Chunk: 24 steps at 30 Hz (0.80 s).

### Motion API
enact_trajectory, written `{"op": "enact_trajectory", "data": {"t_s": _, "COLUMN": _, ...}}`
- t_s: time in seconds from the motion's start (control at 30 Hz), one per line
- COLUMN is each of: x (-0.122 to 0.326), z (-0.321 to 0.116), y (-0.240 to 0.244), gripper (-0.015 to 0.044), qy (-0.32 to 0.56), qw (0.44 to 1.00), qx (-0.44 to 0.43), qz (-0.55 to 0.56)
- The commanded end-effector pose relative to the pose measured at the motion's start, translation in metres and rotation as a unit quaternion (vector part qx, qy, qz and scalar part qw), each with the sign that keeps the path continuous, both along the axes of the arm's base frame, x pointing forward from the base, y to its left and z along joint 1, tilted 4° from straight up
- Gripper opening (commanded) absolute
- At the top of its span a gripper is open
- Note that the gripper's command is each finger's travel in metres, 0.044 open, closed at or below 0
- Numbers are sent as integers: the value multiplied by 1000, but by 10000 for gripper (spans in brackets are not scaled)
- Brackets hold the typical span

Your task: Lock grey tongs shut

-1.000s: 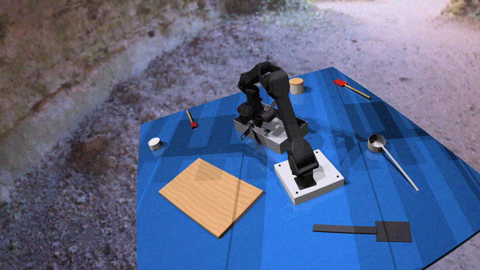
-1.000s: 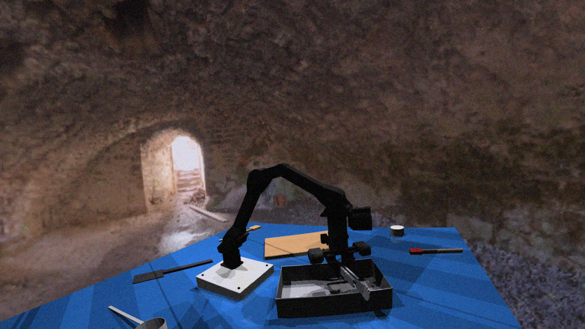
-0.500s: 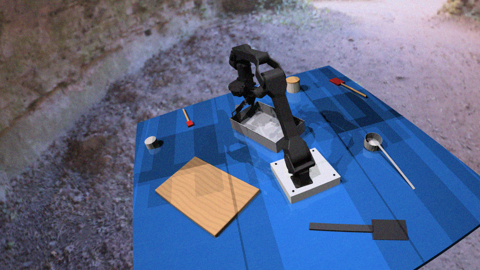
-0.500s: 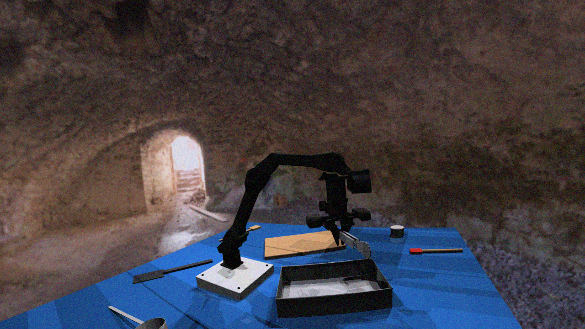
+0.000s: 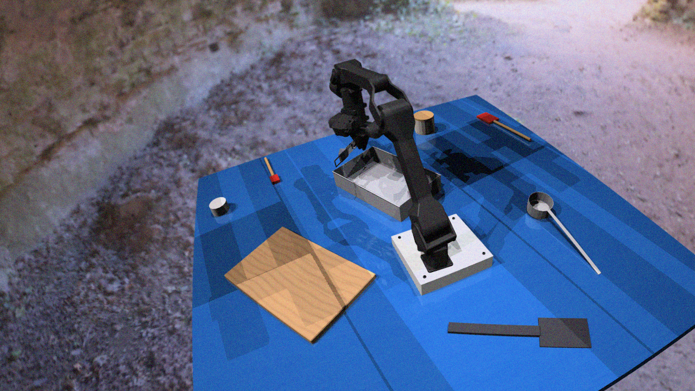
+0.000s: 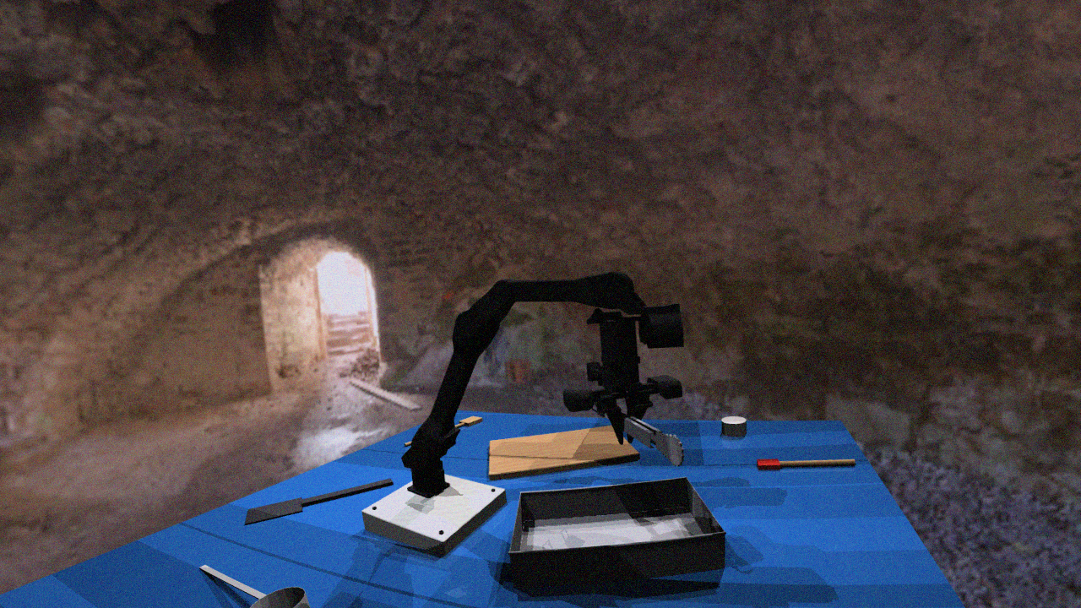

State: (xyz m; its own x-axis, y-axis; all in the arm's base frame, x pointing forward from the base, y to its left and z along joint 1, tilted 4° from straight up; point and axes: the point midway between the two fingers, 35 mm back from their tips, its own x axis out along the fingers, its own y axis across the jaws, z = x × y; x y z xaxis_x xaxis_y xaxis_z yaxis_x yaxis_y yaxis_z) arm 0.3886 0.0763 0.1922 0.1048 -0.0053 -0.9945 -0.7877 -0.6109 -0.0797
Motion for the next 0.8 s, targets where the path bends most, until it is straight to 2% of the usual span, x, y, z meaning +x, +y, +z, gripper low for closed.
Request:
{"op": "enact_trajectory", "data": {"t_s": 0.0, "x": -4, "z": -1, "y": 16, "gripper": -150, "qy": 0, "qw": 999, "qx": -3, "qz": 34}}
{"op": "enact_trajectory", "data": {"t_s": 0.37, "x": -32, "z": -4, "y": 83, "gripper": -150, "qy": 2, "qw": 983, "qx": -14, "qz": 181}}
{"op": "enact_trajectory", "data": {"t_s": 0.77, "x": -75, "z": -7, "y": 149, "gripper": -150, "qy": 2, "qw": 941, "qx": -27, "qz": 338}}
